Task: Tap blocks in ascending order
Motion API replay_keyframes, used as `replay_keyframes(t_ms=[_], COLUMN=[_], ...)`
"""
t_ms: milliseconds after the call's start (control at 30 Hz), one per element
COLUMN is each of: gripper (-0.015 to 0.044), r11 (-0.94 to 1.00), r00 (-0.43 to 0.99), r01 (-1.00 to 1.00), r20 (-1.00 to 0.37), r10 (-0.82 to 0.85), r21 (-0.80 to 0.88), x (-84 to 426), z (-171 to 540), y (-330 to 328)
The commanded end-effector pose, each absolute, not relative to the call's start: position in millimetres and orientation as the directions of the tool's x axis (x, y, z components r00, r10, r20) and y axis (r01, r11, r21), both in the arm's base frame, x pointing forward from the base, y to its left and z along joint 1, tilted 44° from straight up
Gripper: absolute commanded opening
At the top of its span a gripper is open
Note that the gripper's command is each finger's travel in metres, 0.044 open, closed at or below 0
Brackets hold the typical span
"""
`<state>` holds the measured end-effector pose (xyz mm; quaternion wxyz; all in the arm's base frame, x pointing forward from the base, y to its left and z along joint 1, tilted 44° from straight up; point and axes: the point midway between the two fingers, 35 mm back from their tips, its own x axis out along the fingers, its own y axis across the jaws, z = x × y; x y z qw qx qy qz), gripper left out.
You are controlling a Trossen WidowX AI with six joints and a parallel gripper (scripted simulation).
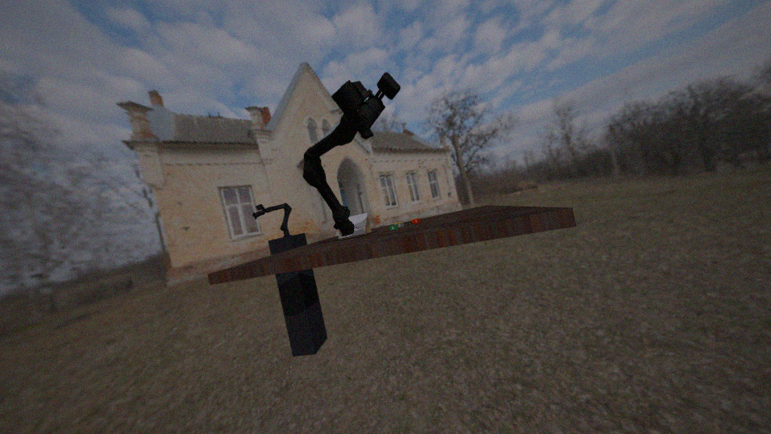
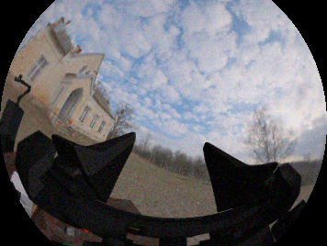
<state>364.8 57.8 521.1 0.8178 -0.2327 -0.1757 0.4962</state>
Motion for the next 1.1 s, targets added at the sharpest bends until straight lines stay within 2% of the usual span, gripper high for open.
replay_keyframes(t_ms=[0, 33, 133, 233, 333, 500, 633, 800, 933, 1033, 1067], gripper=[0.04, 0.04, 0.04, 0.04, 0.04, 0.04, 0.04, 0.04, 0.04, 0.04, 0.04], r11=[0.413, 0.453, 0.643, 0.711, 0.792, 0.906, 0.965, 0.985, 0.909, 0.76, 0.726], r00=[0.456, 0.488, 0.649, 0.7, 0.734, 0.673, 0.533, 0.28, 0.063, -0.037, -0.043], r01=[-0.737, -0.757, -0.759, -0.701, -0.57, -0.257, -0.027, 0.175, 0.208, 0.132, 0.112], r20=[0.057, 0.054, -0.049, -0.14, -0.298, -0.611, -0.813, -0.958, -0.923, -0.77, -0.733], r10=[0.888, 0.871, 0.759, 0.7, 0.61, 0.417, 0.234, -0.065, -0.38, -0.638, -0.678], r21=[-0.534, -0.471, -0.101, 0.05, 0.217, 0.335, 0.26, -0.015, -0.361, -0.636, -0.678], x=[368, 377, 423, 438, 449, 443, 417, 365, 314, 281, 276], z=[519, 512, 457, 425, 377, 287, 227, 171, 150, 155, 158], y=[58, 59, 63, 65, 67, 67, 62, 44, 19, -3, -6])
